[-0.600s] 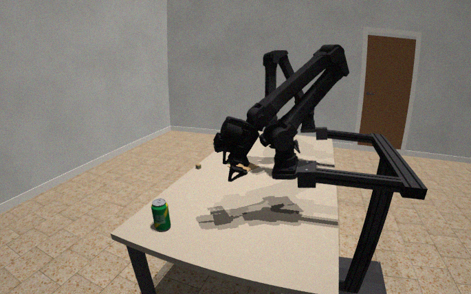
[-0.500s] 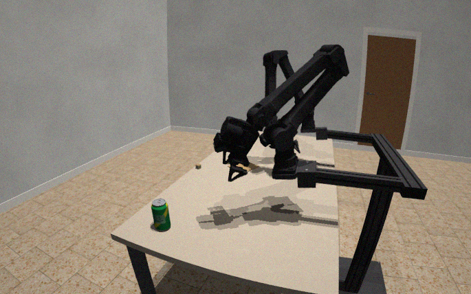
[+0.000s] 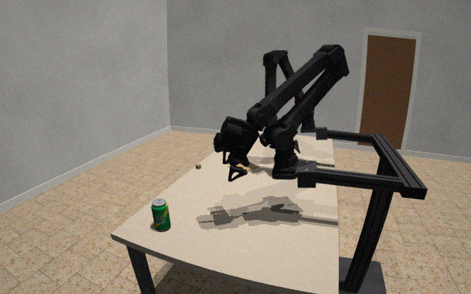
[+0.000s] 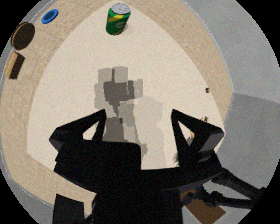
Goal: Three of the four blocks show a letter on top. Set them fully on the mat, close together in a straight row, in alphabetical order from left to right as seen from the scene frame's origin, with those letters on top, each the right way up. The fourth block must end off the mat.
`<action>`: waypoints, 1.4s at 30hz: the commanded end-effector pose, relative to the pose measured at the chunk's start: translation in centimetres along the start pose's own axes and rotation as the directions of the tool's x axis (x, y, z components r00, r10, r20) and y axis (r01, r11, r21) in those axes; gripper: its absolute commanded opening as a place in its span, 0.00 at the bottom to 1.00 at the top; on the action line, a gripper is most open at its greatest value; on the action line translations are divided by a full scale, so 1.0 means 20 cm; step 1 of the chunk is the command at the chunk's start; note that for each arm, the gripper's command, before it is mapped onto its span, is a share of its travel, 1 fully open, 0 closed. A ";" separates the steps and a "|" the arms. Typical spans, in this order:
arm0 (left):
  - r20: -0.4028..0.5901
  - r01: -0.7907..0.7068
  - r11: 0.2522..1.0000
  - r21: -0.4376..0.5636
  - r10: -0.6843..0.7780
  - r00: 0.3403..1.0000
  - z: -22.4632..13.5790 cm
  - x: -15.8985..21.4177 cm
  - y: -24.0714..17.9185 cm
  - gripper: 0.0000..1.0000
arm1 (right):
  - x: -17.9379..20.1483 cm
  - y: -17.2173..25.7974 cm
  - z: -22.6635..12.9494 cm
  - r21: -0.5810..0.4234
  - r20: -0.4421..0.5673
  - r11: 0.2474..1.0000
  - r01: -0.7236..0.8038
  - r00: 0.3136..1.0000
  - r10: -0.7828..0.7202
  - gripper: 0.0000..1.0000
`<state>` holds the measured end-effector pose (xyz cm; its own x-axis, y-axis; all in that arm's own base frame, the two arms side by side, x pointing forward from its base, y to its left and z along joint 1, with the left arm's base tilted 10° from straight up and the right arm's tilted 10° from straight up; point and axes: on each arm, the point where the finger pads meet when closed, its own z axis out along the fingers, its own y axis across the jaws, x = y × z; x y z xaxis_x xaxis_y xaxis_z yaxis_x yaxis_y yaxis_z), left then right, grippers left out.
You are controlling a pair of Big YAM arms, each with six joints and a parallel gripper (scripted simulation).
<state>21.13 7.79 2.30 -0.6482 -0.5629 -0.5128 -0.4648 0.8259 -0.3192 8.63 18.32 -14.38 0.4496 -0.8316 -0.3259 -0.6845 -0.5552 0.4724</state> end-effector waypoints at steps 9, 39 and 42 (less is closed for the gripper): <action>0.010 -0.036 0.998 0.049 0.035 0.999 0.08 0.08 -0.13 1.00 | 0.01 -0.11 -0.05 0.197 0.099 0.960 -0.200 0.978 0.184 1.00; 0.080 -0.253 0.958 0.138 0.243 0.967 0.21 0.18 -0.47 1.00 | 0.08 -0.27 -0.06 0.519 0.411 0.631 -0.577 0.816 0.408 1.00; 0.084 -0.267 0.953 0.142 0.258 0.963 0.22 0.19 -0.50 1.00 | 0.08 -0.28 -0.07 0.534 0.438 0.593 -0.603 0.797 0.416 1.00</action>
<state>24.04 -1.10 0.47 -0.7053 -0.3427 -0.6206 -0.2149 0.9376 -0.2734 14.61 20.28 -15.98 -0.0796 -0.9106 -0.4055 -0.9961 0.0568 0.0681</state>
